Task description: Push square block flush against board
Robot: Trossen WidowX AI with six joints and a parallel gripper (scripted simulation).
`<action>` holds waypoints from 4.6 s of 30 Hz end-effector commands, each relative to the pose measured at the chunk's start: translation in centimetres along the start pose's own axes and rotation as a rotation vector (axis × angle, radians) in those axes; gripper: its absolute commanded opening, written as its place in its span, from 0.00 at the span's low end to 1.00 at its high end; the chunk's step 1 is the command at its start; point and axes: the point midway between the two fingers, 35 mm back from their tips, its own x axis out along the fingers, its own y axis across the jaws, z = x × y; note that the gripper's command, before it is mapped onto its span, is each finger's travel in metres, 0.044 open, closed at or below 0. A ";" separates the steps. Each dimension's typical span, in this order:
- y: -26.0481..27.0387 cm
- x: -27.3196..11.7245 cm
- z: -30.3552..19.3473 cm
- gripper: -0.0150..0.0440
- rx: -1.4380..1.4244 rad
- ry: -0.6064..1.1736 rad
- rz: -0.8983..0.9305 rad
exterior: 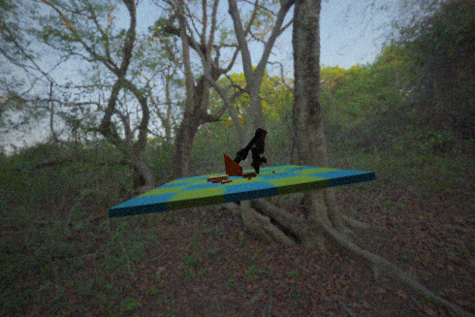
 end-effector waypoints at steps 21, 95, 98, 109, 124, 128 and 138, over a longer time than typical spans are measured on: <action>-0.2 0.0 4.0 0.25 0.000 -0.002 0.001; -0.5 0.1 -2.7 0.25 -0.101 0.006 0.000; -0.5 0.1 -2.2 0.25 -0.102 0.005 0.000; -0.5 0.1 -0.5 0.25 -0.102 0.004 0.000; -0.3 0.0 1.9 0.25 -0.102 -0.001 0.001; -0.2 0.0 2.4 0.25 -0.102 -0.002 0.001; -0.1 -5.5 1.9 0.25 -0.102 0.000 0.001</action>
